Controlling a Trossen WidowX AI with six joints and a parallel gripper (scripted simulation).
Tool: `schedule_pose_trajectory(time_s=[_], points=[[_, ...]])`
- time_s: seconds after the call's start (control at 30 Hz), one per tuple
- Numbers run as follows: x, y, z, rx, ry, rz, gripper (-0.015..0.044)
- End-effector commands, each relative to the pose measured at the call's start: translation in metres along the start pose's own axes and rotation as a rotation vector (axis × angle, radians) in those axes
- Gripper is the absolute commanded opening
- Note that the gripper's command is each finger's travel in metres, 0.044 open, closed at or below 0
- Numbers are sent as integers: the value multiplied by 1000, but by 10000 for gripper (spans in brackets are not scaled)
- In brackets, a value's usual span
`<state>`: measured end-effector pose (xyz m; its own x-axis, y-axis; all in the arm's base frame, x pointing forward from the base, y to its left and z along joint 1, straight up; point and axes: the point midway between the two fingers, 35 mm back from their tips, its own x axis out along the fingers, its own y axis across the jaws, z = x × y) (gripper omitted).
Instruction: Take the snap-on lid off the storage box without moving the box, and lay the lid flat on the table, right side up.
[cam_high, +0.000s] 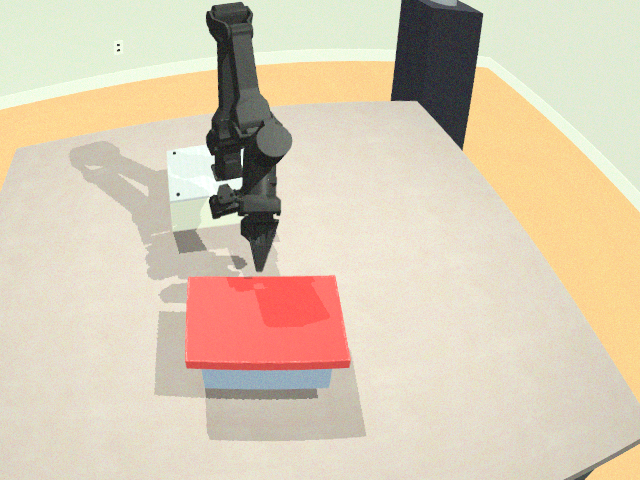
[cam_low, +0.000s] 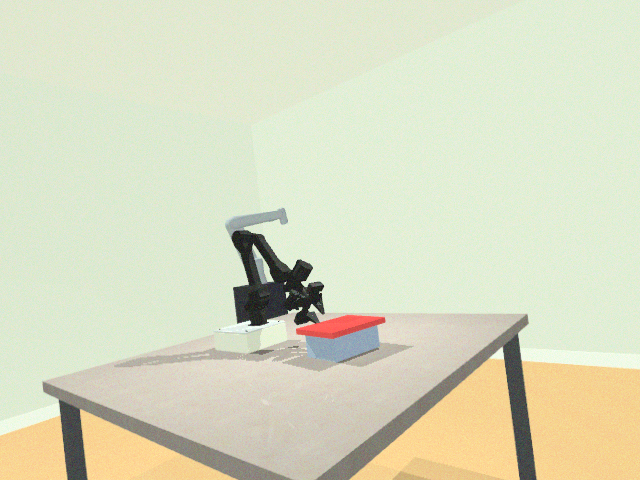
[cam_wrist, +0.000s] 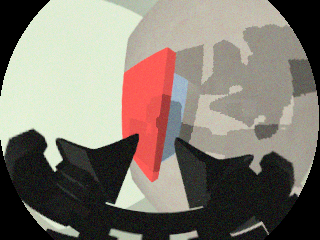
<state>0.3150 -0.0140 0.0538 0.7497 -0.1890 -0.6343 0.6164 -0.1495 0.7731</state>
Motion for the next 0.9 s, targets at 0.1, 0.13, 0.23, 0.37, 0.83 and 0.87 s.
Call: schedule_pose_trajectory(time_s=[0.1, 0.13, 0.23, 0.37, 0.83, 0.87], points=[[11, 4, -1, -2, 7, 11, 235], [12, 4, -1, -2, 7, 11, 235], [17, 4, -1, -2, 7, 11, 235], [24, 3, 0, -2, 6, 11, 235], [31, 1, 0, -2, 6, 12, 182], [31, 1, 0, -2, 6, 12, 175]])
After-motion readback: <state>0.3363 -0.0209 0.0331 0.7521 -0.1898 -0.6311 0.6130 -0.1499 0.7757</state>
